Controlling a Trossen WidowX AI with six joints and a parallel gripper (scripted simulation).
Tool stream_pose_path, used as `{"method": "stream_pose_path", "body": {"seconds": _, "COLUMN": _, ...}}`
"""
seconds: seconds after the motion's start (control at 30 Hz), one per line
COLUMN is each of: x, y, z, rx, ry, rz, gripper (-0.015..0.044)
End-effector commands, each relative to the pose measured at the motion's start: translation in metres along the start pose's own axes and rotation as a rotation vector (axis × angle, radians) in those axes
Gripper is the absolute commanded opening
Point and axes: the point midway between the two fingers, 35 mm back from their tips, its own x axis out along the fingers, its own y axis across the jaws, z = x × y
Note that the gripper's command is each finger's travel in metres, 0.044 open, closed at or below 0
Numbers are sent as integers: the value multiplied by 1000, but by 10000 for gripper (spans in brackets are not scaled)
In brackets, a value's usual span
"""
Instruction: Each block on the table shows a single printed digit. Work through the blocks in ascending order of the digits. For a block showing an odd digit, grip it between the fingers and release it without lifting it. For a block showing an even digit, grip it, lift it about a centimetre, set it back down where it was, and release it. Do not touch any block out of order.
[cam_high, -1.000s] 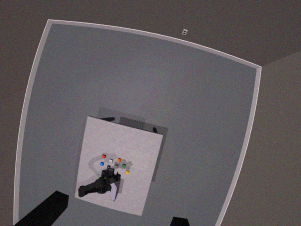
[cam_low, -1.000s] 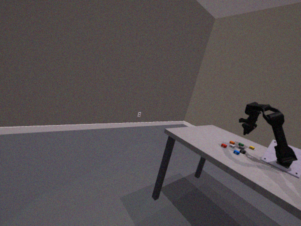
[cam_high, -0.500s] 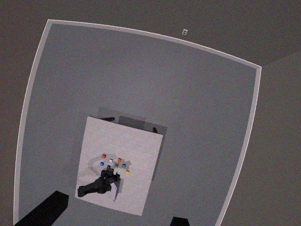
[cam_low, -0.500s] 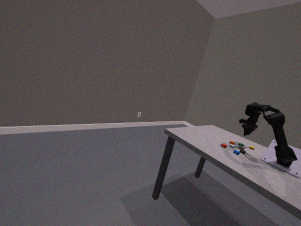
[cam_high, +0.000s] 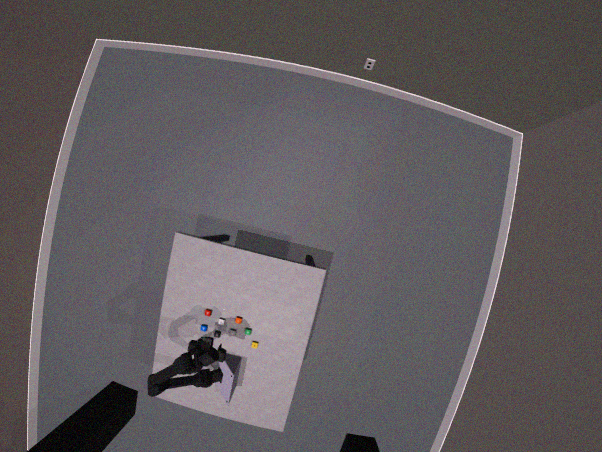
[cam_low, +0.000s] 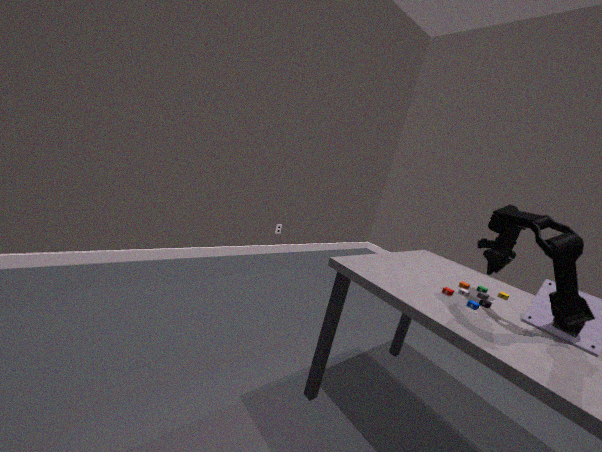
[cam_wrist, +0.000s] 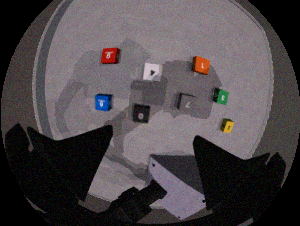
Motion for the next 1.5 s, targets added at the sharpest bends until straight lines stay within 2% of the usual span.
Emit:
{"method": "stream_pose_path", "body": {"seconds": 0.0, "x": 3, "y": 26, "z": -12, "rx": 5, "ry": 2, "rz": 5, "gripper": 400}}
{"method": "stream_pose_path", "body": {"seconds": 0.77, "x": 3, "y": 26, "z": -12, "rx": 5, "ry": 2, "rz": 5, "gripper": 400}}
{"method": "stream_pose_path", "body": {"seconds": 0.83, "x": 2, "y": 35, "z": -11, "rx": 7, "ry": -6, "rz": -1, "gripper": 400}}
{"method": "stream_pose_path", "body": {"seconds": 1.03, "x": 2, "y": 110, "z": -15, "rx": 16, "ry": -72, "rz": -11, "gripper": 400}}
{"method": "stream_pose_path", "body": {"seconds": 1.47, "x": 2, "y": 112, "z": -16, "rx": 16, "ry": -74, "rz": -10, "gripper": 400}}
